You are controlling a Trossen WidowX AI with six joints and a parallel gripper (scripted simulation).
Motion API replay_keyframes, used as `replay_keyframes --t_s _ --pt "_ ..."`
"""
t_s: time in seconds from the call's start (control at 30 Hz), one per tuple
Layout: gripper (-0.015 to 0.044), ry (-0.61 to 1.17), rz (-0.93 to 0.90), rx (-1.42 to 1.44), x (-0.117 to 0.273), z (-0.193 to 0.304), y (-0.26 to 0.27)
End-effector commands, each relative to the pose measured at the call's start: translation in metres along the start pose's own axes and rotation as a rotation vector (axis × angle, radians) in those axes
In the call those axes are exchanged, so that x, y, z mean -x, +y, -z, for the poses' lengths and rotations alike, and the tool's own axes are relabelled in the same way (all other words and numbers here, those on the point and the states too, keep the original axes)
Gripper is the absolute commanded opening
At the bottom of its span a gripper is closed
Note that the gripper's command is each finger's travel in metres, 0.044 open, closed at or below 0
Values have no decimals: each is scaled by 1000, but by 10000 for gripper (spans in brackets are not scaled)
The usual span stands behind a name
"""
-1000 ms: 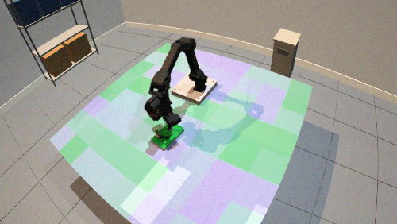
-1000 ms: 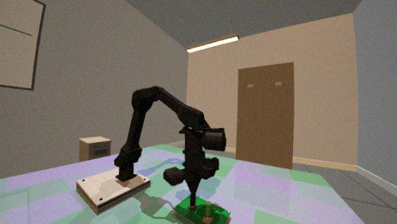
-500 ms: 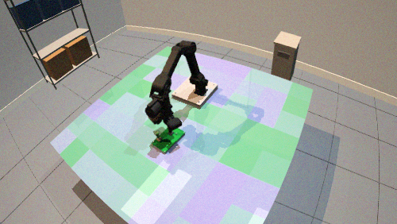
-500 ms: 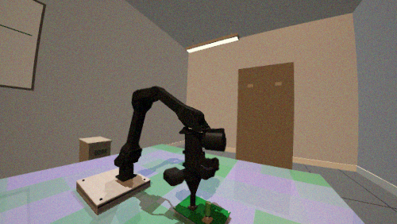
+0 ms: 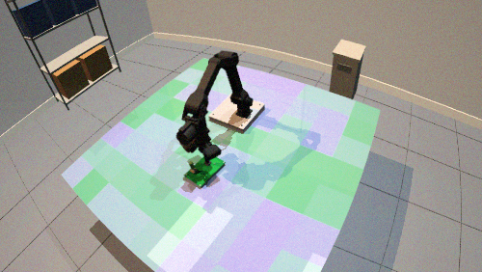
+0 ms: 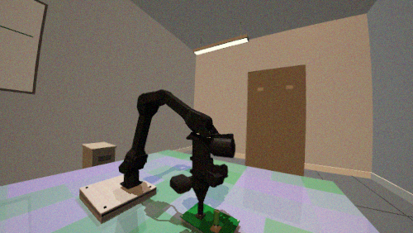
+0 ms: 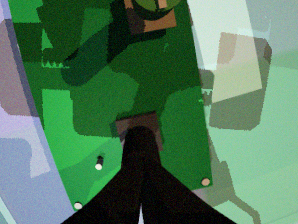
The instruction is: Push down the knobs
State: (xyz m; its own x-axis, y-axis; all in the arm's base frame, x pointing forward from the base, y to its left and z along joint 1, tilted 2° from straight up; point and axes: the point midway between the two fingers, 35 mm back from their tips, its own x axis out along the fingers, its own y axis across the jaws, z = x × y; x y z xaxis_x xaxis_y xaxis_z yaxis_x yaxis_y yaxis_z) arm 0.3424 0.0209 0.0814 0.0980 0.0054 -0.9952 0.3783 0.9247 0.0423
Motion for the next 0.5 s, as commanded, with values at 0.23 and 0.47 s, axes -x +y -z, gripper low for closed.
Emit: replay_keyframes --t_s 0.23,0.47 --pt "0 23 8 4 -19 0 1" --pt "0 23 8 4 -11 -1 1"
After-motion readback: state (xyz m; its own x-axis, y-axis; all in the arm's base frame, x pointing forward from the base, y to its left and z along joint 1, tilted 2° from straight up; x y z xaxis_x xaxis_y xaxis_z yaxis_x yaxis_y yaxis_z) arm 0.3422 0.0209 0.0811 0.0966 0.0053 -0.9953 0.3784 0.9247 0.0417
